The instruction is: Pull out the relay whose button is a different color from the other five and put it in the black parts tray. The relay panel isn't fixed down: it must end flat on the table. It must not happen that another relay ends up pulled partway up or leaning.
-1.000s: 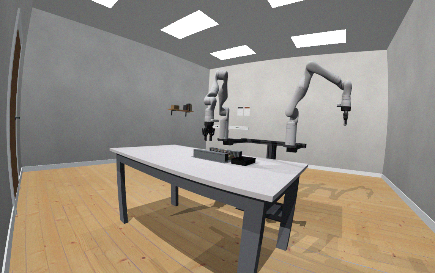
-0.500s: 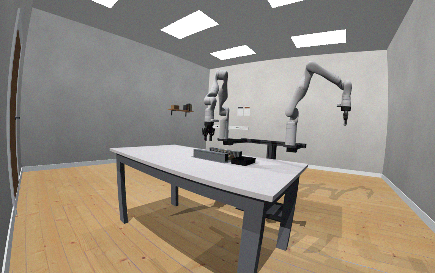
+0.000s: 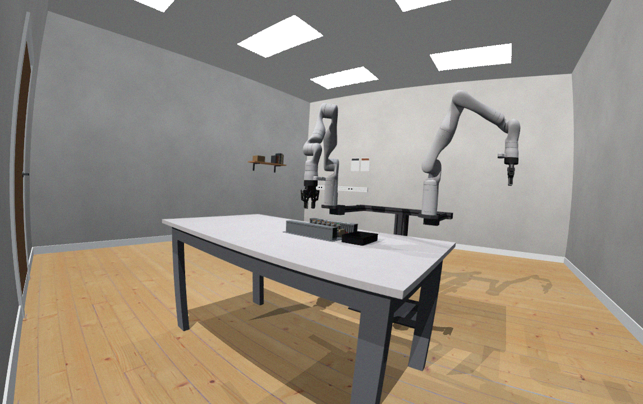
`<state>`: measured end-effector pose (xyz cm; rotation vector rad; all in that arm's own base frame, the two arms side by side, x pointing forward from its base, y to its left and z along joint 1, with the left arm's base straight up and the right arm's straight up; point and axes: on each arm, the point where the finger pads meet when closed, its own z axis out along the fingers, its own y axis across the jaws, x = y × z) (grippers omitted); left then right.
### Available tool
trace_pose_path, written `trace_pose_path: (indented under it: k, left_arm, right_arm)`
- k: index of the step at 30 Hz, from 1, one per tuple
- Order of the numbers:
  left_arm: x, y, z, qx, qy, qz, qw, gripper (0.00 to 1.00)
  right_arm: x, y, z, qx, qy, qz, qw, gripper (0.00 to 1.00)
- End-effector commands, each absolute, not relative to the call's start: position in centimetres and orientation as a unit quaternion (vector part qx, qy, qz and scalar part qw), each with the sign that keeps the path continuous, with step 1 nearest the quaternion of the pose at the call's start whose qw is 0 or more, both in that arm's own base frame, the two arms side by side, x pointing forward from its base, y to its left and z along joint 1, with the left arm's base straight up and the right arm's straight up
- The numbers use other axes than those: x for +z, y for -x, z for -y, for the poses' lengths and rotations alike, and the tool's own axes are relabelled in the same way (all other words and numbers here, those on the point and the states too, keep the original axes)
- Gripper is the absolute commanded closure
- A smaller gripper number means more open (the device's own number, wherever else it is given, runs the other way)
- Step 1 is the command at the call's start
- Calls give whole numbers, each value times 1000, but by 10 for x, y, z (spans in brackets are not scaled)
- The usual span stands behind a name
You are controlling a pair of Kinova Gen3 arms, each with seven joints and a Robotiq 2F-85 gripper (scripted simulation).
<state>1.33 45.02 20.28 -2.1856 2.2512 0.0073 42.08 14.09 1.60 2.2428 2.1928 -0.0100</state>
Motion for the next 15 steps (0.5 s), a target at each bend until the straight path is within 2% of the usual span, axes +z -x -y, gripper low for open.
trace_pose_path:
  k: [1, 15]
  left_arm:
    - [203, -13, -450, 3, 697, -717, 3, 2]
    - [203, -13, -450, 3, 697, -717, 3, 2]
  right_arm:
    - [16, -422, -153, -2, -715, -699, 3, 351]
    - [13, -423, -232, -2, -715, -699, 3, 351]
